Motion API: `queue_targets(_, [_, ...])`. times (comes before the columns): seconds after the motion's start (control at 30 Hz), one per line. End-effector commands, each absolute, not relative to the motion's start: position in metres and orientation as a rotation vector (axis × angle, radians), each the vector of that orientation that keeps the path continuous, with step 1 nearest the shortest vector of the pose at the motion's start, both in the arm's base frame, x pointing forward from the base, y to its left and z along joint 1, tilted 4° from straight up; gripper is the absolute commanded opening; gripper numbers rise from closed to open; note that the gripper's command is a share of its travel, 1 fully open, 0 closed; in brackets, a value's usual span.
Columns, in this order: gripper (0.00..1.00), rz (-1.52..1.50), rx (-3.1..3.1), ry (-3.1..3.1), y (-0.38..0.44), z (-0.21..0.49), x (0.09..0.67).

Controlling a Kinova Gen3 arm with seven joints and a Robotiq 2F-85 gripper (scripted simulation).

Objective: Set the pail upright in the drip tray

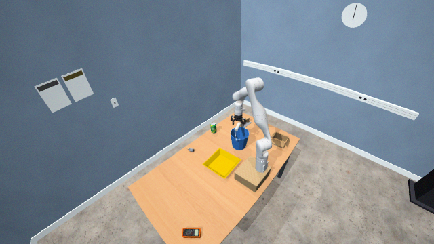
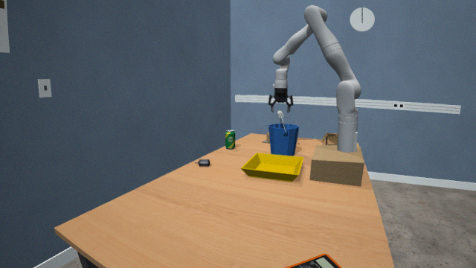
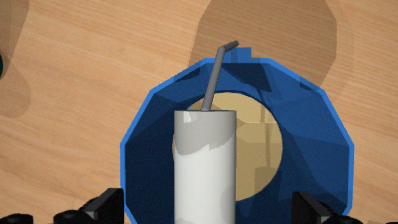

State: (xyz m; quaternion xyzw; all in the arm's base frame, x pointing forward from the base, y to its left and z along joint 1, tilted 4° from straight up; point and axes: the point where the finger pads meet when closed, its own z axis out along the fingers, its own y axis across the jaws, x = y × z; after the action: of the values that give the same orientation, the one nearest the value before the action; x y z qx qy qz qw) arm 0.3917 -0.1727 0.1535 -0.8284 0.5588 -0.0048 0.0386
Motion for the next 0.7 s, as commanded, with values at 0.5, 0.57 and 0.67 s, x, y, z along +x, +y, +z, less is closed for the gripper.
queue_targets(0.5, [1.0, -0.007, -2.544, 1.711, -0.17, 0.1386, 0.3926])
queue_targets(0.57, [1.0, -0.007, -2.544, 1.711, -0.17, 0.1387, 0.3927])
queue_targets(0.67, [1.0, -0.008, -2.544, 1.711, -0.17, 0.1389, 0.3927])
